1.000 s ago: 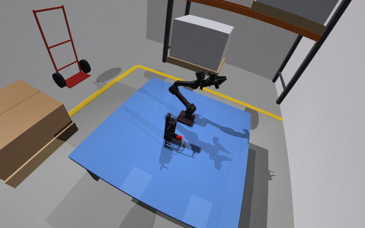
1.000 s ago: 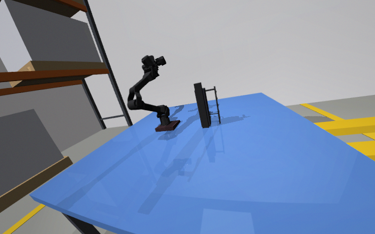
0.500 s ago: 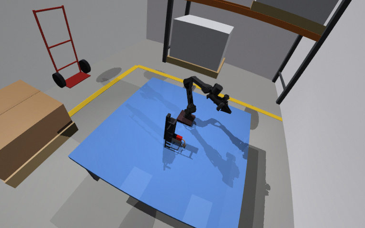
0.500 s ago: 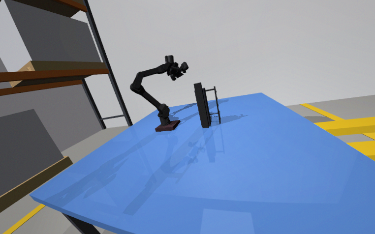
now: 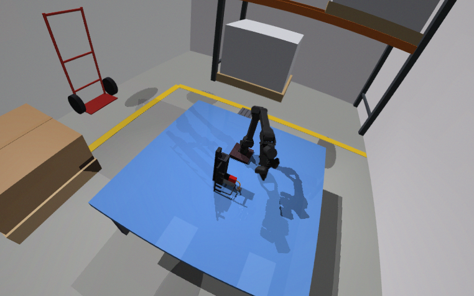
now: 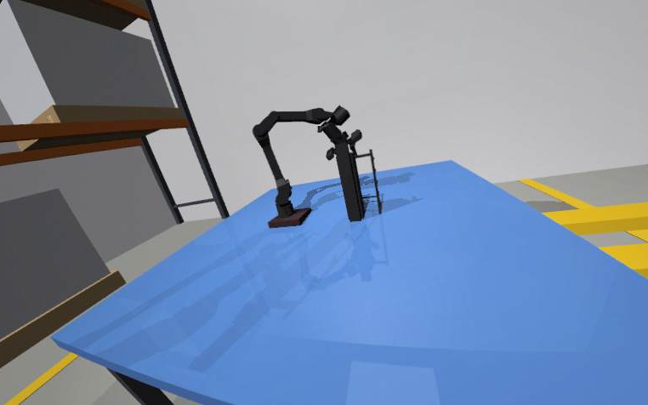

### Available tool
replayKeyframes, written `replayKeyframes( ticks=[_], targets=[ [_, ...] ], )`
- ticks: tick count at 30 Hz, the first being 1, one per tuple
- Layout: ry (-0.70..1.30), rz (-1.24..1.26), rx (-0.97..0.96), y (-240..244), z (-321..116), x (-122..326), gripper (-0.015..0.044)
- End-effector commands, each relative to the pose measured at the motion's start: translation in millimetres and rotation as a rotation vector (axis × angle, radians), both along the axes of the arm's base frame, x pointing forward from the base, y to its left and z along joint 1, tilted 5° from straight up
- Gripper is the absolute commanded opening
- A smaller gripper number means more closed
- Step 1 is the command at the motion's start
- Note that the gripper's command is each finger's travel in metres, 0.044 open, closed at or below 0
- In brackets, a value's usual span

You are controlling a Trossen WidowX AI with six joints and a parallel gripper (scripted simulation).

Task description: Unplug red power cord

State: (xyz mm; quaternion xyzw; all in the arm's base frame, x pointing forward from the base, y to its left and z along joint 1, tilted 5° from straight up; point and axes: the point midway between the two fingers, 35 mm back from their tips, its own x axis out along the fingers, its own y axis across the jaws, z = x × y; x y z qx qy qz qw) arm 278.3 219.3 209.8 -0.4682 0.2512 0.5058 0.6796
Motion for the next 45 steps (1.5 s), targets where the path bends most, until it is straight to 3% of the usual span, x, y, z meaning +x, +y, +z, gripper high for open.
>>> replayKeyframes(
  ticks=[1,9,45],
  targets=[
    [0.112,-0.007,-0.176,-37.8,-38.9,21.4,0.016],
    [0.366,0.059,-0.4,-105.8,-92.9,35.3,0.016],
    [0.366,0.058,-0.403,-145.6,-97.4,39.0,0.016]
  ],
)
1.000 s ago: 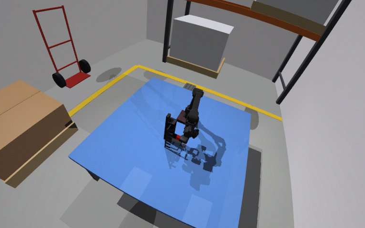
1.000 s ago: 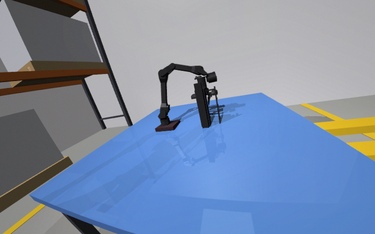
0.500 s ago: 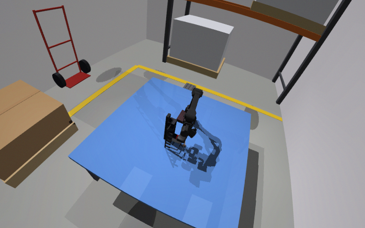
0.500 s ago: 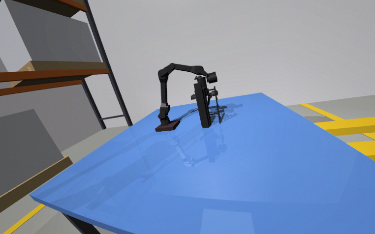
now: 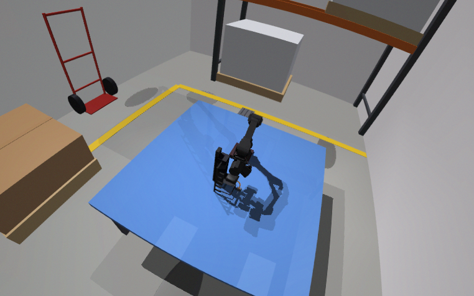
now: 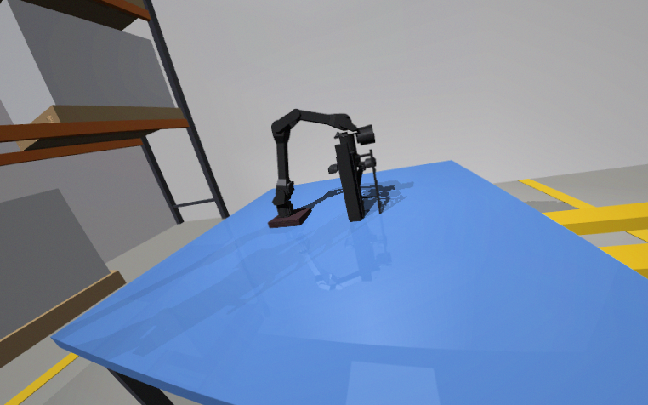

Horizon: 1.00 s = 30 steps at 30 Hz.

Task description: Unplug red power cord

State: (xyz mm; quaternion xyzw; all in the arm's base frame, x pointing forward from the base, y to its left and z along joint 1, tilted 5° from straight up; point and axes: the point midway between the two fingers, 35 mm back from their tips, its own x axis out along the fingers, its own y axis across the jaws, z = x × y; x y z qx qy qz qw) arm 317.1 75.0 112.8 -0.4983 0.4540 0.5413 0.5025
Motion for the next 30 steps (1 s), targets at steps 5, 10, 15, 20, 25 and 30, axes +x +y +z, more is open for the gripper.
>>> replayKeyframes(
  ticks=[5,10,15,20,25,30],
  targets=[
    [-0.004,0.007,-0.003,-0.8,-6.0,0.3,0.016],
    [-0.004,0.007,-0.003,-0.3,-11.7,0.3,0.016],
    [-0.005,0.003,0.001,0.0,-9.1,0.1,0.0081],
    [-0.005,0.003,0.001,0.0,-9.1,0.1,0.0028],
    [-0.005,0.003,0.001,0.3,-9.1,0.1,0.0],
    [-0.005,0.003,0.001,5.4,-8.6,0.2,0.0]
  ],
)
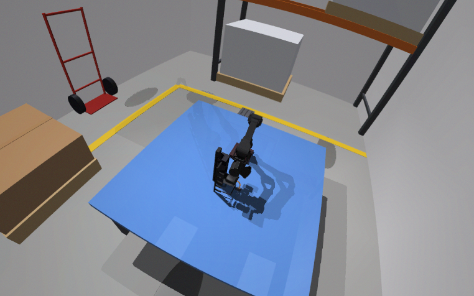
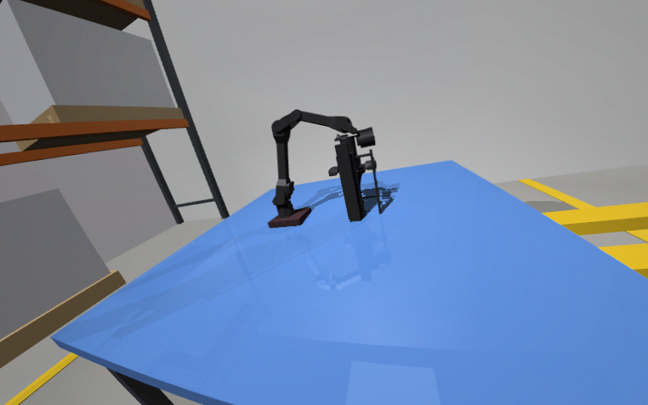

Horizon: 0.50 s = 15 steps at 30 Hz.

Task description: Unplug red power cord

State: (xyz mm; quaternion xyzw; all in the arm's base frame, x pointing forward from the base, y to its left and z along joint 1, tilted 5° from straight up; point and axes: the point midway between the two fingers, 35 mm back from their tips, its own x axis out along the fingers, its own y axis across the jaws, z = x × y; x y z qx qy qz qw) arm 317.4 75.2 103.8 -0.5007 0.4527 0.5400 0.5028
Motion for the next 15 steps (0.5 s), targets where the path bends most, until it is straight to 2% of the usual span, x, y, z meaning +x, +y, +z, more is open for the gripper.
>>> replayKeyframes(
  ticks=[1,15],
  targets=[
    [0.001,0.001,0.003,6.7,0.6,0.0,0.0],
    [0.001,0.002,0.003,29.0,2.8,-1.1,0.0]
  ],
)
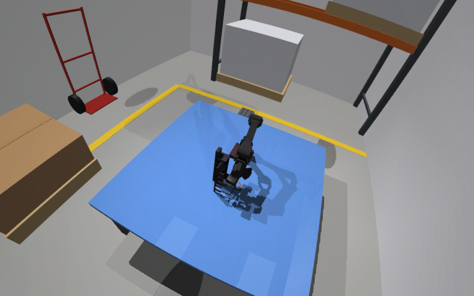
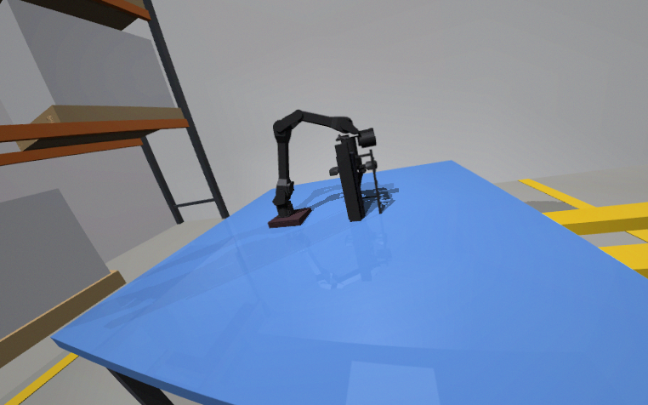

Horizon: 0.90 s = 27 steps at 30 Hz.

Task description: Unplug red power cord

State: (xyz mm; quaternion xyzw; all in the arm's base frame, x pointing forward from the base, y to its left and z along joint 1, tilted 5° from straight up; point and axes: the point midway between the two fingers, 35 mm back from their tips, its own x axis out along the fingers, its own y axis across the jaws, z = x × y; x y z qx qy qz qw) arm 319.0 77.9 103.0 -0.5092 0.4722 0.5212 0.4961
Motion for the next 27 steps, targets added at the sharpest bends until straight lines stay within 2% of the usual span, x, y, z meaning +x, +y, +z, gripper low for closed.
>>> replayKeyframes(
  ticks=[1,18,27],
  targets=[
    [0.003,0.026,0.057,27.9,3.7,-2.9,0.0],
    [0.004,0.027,0.058,54.4,7.1,-10.0,0.0],
    [0.004,0.028,0.056,37.4,4.5,-7.6,0.0236]
  ],
)
